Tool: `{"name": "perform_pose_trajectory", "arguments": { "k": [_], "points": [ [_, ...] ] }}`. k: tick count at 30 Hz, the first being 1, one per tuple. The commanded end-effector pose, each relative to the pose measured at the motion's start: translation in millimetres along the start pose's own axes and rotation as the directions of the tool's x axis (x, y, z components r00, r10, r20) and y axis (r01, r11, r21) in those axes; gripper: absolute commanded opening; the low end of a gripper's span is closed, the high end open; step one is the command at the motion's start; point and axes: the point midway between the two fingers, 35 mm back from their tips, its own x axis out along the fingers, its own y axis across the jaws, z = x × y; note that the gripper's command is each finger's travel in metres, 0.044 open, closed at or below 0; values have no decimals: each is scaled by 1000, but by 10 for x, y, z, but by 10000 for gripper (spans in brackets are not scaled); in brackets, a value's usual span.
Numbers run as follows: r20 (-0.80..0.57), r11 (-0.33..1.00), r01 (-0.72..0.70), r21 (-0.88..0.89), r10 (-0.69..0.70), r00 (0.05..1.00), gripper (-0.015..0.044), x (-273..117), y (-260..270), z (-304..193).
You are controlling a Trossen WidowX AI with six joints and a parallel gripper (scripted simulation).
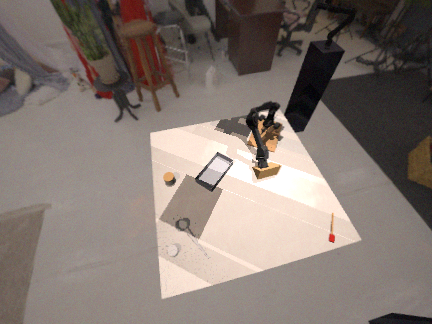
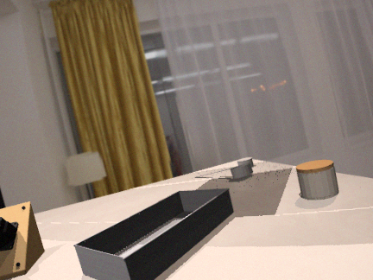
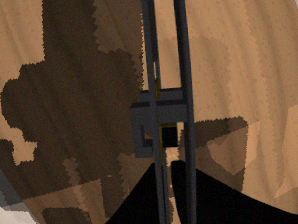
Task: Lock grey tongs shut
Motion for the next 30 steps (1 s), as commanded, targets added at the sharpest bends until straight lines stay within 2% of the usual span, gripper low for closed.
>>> {"name": "perform_pose_trajectory", "arguments": {
  "k": [1, 19, 30],
  "points": [
    [4, 1000, -6, -3, 6, 1000, -150, 88, 12, 10],
    [8, 1000, -5, -27, 5, 1000, -150, 272, -8, 28],
    [7, 1000, 0, -31, 0, 1000, 139, 252, -22, 23]
  ]
}}
